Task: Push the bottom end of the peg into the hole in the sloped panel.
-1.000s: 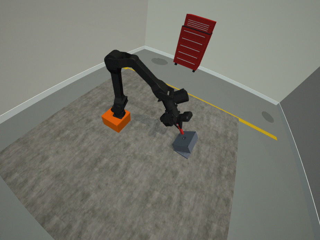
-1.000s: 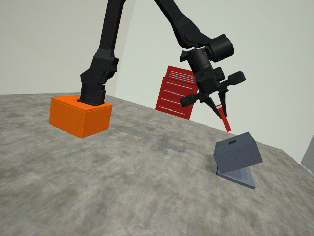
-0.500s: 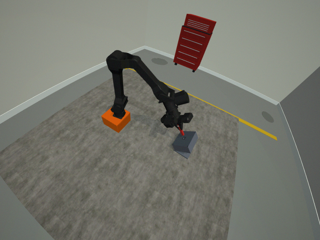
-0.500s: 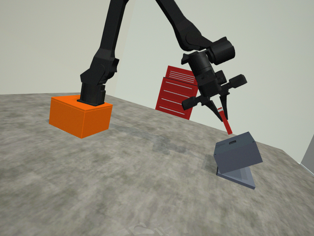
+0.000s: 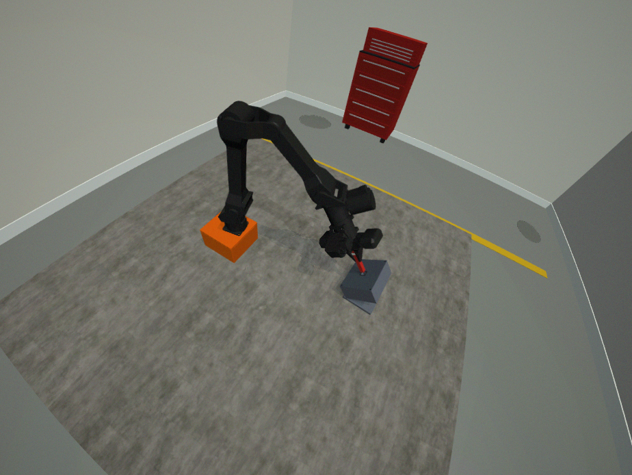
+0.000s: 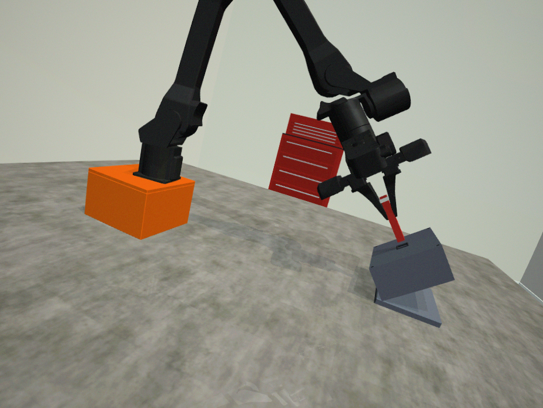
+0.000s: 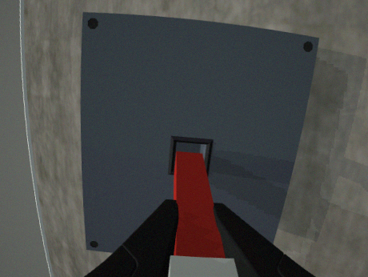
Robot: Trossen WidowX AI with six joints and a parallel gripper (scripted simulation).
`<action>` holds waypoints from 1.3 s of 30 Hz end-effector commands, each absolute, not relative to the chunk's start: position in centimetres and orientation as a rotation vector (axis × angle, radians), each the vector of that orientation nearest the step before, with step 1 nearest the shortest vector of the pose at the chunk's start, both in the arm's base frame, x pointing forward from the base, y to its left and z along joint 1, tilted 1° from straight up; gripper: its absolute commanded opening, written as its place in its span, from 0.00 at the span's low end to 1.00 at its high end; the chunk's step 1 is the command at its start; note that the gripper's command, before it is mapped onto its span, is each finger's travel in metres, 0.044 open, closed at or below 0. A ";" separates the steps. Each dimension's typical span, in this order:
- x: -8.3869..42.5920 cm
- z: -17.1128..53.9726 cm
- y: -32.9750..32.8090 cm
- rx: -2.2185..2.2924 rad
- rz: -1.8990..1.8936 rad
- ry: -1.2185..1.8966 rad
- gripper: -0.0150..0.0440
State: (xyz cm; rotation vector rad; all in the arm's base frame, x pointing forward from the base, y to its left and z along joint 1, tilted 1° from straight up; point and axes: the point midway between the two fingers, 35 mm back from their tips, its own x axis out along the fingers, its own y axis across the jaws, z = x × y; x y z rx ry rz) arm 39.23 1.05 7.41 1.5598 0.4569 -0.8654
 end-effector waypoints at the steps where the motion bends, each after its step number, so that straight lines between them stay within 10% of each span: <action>1: 39.2 7.4 1.1 1.559 -0.864 0.458 0.25; 39: 39.5 6.8 1.0 1.561 -0.863 0.456 0.25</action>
